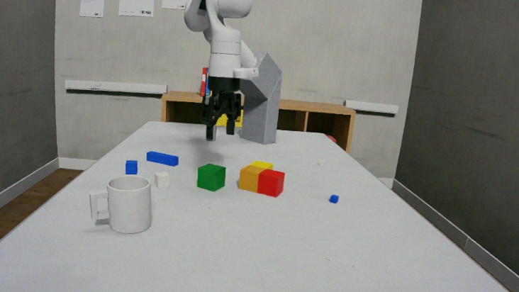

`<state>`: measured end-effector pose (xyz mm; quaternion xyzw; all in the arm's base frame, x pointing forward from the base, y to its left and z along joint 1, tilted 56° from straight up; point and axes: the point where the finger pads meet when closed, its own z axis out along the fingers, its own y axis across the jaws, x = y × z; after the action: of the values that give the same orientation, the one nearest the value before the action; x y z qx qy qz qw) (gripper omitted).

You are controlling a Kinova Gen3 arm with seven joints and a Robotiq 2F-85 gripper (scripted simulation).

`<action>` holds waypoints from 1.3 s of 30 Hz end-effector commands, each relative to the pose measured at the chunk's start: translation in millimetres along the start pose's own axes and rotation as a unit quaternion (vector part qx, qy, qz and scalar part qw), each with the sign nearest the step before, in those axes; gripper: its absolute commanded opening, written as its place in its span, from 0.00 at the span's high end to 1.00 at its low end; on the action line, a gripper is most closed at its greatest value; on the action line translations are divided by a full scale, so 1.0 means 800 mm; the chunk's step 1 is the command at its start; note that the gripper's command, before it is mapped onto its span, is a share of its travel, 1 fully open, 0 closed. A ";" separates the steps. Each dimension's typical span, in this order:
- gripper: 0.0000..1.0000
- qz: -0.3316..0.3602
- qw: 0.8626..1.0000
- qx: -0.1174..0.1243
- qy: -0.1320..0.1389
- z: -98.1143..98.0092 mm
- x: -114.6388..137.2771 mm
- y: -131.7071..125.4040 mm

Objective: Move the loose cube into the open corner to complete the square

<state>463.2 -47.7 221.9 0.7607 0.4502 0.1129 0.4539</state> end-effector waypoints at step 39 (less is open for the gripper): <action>0.00 -0.006 1.000 -0.002 -0.012 0.006 -0.021 0.007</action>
<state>460.2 -62.3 225.6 0.7603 0.4476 0.1044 0.4590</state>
